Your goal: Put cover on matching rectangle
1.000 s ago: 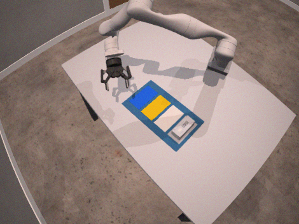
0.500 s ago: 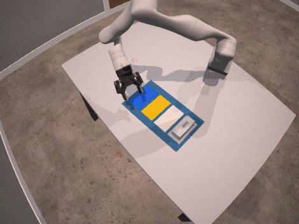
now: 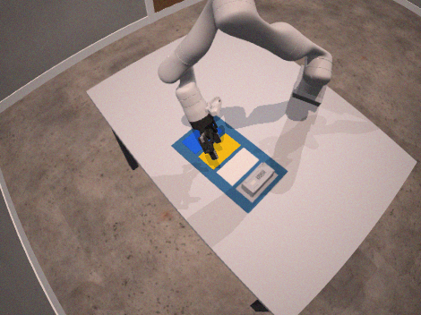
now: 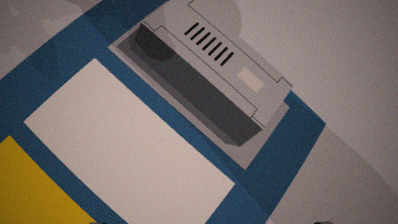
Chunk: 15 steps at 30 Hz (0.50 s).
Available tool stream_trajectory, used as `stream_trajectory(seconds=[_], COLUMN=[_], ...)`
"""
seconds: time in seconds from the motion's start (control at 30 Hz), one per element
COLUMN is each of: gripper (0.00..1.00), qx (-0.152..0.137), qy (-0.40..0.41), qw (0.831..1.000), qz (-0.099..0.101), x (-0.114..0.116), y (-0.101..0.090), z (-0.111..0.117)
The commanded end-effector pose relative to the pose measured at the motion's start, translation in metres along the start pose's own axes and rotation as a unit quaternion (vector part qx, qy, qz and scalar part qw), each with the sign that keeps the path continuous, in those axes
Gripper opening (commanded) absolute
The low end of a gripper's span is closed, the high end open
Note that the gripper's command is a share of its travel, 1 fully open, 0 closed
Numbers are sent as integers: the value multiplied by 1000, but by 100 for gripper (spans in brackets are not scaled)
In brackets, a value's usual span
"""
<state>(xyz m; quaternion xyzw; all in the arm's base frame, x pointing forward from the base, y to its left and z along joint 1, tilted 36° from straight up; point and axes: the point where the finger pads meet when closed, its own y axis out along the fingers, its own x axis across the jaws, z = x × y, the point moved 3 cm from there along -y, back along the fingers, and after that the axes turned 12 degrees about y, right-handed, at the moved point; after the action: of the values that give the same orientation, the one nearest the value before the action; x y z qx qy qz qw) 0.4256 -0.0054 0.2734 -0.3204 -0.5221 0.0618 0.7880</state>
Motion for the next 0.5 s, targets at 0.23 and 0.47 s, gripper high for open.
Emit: stream_trajectory(seconds=[0.23, 0.47], gripper=[100, 100], qx=[-82, -107], qy=[-177, -236], qw=[976, 957], qz=[98, 134], x=[11, 10], y=[50, 69], z=[59, 78])
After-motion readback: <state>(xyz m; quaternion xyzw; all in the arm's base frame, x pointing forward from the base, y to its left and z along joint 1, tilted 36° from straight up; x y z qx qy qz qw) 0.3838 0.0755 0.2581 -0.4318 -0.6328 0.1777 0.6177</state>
